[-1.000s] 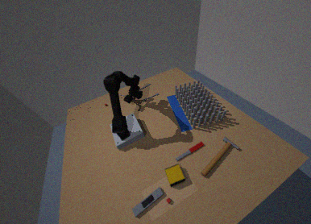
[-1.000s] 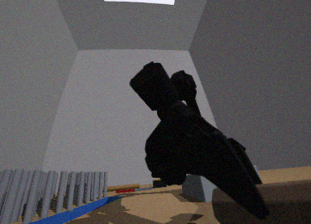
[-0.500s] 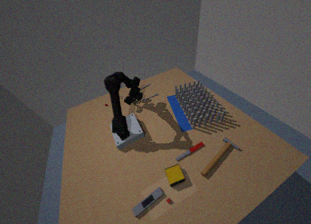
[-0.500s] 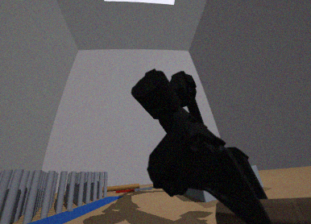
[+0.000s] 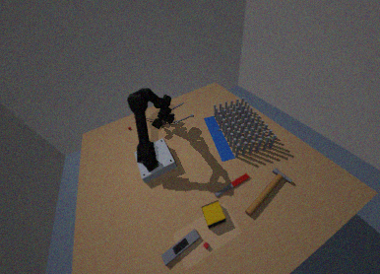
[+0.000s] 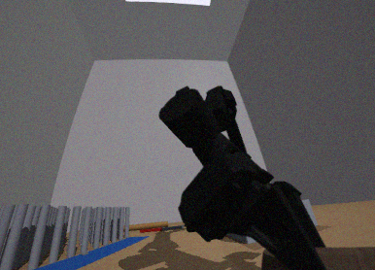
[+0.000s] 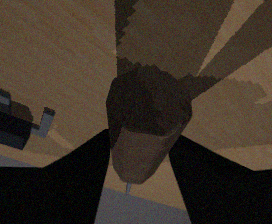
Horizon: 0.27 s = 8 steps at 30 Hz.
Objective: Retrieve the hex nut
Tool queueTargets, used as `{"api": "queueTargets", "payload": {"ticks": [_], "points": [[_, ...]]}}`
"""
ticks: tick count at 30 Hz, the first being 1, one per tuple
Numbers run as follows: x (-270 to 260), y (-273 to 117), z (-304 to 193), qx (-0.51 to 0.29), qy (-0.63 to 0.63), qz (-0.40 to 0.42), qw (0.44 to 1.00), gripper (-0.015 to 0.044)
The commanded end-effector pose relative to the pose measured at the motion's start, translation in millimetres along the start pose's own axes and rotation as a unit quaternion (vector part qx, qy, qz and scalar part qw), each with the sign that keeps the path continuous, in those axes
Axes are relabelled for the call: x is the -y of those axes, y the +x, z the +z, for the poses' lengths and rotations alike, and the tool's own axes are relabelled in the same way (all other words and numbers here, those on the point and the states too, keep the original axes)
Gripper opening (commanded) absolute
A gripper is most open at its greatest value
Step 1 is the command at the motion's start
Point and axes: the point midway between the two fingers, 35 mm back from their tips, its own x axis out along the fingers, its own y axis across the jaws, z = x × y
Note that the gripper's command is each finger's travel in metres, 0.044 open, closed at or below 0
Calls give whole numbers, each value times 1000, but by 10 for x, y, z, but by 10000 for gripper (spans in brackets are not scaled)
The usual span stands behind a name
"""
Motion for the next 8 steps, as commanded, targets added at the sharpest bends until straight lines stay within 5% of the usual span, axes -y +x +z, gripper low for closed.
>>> {"api": "queueTargets", "payload": {"ticks": [1,8], "points": [[-2,-4,-3,0,0,0,1000,289],[-2,-4,-3,0,0,0,1000,440]]}}
